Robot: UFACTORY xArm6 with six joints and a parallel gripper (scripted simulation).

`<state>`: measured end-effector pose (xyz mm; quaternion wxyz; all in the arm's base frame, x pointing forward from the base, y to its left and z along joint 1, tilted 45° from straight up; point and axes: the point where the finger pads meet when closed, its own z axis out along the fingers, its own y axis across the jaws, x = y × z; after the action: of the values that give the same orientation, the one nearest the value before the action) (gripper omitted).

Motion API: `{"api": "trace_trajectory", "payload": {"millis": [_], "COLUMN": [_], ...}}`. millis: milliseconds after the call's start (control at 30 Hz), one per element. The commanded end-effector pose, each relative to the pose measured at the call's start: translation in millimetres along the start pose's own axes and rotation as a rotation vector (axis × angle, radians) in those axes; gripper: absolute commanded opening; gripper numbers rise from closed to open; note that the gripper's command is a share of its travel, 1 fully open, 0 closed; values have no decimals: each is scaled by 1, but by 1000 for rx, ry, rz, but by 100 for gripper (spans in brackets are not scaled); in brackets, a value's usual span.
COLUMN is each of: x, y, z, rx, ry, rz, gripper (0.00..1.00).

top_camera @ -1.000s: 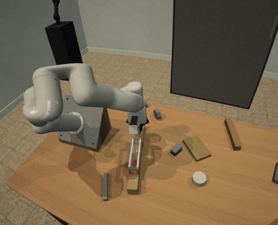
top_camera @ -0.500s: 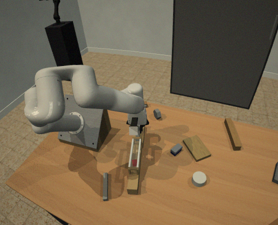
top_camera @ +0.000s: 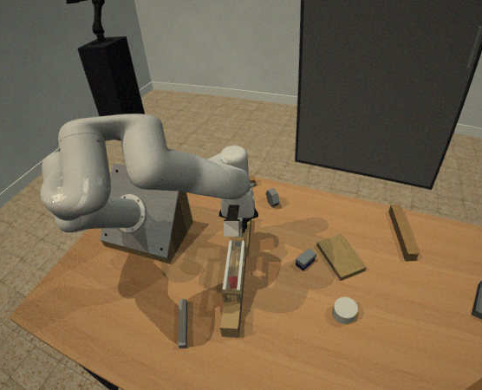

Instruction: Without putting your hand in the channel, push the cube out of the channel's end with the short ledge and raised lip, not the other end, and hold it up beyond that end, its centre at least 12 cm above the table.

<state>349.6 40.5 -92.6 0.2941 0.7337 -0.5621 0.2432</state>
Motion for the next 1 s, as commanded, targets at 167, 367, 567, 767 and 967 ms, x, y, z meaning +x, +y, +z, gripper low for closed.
{"api": "trace_trajectory", "payload": {"millis": [167,367,567,767,967], "x": [24,35,48,51,51], "y": [-2,-2,-3,-3,-3], "z": [-1,-1,-1,-1,-1], "rx": [3,3,3,3,3], "ry": [-1,-1,-1,-1,-1], "rz": [1,1,1,1,1], "gripper": [0,0,0,0,0]}}
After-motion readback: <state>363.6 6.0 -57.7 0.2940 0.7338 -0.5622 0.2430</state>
